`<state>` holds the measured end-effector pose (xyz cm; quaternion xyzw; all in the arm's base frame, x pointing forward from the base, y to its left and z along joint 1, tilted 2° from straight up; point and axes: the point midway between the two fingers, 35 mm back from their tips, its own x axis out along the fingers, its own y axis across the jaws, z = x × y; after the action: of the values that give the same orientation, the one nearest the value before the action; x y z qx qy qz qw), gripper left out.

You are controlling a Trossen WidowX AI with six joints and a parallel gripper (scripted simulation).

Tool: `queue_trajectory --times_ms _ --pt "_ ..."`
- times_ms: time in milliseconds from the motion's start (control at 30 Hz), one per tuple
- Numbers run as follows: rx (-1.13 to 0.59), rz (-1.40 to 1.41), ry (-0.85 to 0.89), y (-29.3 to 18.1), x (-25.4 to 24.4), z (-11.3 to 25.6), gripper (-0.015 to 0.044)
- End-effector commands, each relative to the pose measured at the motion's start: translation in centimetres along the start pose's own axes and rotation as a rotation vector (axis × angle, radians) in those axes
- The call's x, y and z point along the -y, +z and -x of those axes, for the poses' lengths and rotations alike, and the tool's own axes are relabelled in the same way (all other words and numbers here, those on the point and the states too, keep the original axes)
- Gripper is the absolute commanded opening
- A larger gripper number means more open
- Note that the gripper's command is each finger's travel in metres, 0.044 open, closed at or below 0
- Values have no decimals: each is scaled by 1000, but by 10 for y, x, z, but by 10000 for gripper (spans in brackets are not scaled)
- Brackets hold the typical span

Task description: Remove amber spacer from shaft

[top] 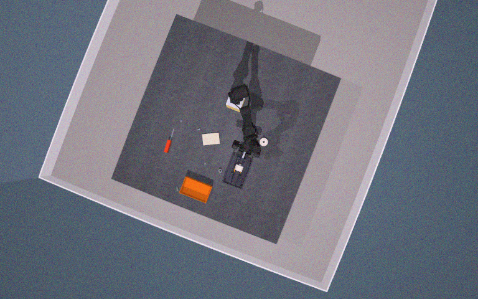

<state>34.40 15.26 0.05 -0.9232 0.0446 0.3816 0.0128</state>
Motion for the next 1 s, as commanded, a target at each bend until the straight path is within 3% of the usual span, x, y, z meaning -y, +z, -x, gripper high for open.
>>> queue_trajectory --times_ms 0,533,967 --pt "-3 0 1 -3 0 -2 0" --pt "-3 0 1 -6 -1 -4 0" --pt "3 5 1 -2 0 0 341"
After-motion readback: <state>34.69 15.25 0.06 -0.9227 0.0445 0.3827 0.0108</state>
